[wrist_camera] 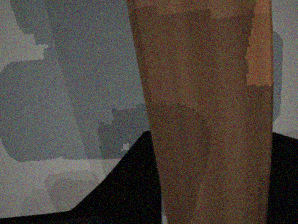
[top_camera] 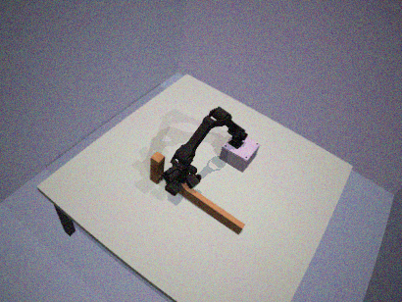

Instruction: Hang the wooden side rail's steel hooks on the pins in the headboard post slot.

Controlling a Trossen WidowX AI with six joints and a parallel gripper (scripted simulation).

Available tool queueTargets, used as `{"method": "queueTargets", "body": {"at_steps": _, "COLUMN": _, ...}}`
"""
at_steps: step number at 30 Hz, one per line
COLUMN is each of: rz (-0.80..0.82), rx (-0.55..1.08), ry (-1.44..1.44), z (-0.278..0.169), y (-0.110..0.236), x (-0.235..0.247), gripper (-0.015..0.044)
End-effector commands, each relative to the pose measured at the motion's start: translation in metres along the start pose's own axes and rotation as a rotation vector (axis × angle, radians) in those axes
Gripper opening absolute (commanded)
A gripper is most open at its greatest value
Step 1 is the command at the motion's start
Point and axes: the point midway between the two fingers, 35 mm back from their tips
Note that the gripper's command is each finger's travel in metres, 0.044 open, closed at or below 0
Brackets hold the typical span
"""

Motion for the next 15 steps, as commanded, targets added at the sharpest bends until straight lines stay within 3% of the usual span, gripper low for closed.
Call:
{"method": "queueTargets", "body": {"at_steps": 1, "rz": -0.024, "rx": 0.004, "ry": -0.002, "z": -0.001, "y": 0.0103, "x": -0.0034, "gripper": 0.0}}
{"method": "queueTargets", "body": {"at_steps": 15, "rz": -0.024, "rx": 0.004, "ry": -0.002, "z": -0.001, "y": 0.0124, "x": -0.0033, "gripper": 0.0}}
Point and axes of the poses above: the point midway between the two fingers, 35 mm back from their tips, its own y axis back along the fingers, its own x axis across the jaws, z = x × y, and after that the axes turned 10 degrees about y, right-handed
